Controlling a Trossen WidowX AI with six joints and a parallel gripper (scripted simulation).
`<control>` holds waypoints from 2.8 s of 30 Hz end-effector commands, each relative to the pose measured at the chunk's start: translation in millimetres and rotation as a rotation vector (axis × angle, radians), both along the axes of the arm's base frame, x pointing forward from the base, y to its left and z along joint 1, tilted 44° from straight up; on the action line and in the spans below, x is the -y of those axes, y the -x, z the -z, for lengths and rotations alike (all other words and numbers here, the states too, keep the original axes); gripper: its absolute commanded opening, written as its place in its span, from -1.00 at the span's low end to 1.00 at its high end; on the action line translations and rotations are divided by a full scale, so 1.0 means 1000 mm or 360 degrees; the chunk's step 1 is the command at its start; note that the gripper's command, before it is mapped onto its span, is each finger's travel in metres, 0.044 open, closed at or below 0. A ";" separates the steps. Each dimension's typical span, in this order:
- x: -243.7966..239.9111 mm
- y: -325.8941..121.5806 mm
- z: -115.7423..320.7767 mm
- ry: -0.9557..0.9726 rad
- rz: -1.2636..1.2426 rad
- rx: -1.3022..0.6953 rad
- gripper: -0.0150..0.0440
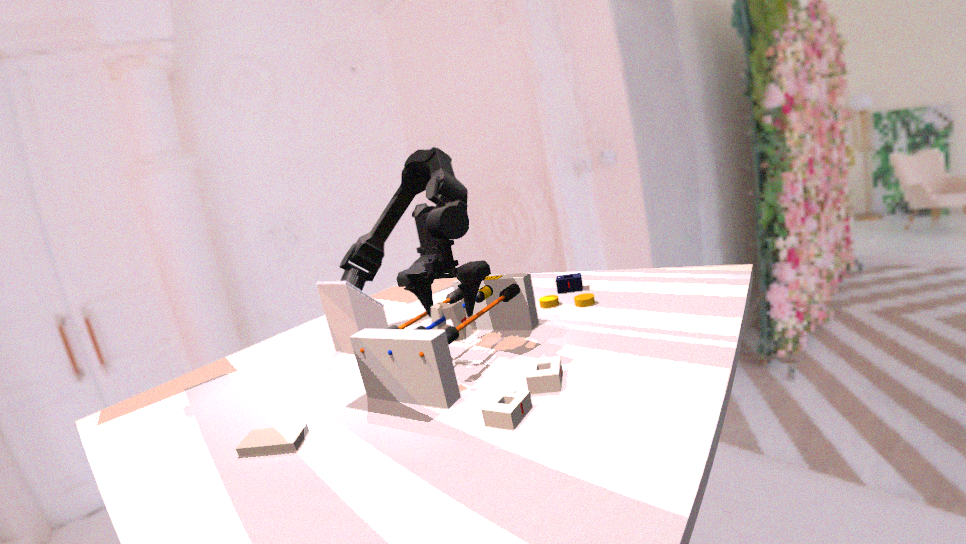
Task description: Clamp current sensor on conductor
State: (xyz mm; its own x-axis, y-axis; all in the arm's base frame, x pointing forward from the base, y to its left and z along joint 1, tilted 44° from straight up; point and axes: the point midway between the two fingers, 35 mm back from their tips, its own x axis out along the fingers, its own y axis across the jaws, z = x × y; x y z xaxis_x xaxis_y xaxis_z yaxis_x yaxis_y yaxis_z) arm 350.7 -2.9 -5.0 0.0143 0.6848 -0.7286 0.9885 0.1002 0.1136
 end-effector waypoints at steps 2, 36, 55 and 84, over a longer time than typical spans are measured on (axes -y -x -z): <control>-0.007 0.004 0.009 -0.0014 0.0007 -0.0033 1.00; -0.025 0.001 0.028 -0.0006 0.0001 -0.0015 0.75; -0.025 0.001 0.028 -0.0006 0.0001 -0.0015 -0.14; -0.025 0.001 0.028 -0.0006 0.0001 -0.0015 -0.49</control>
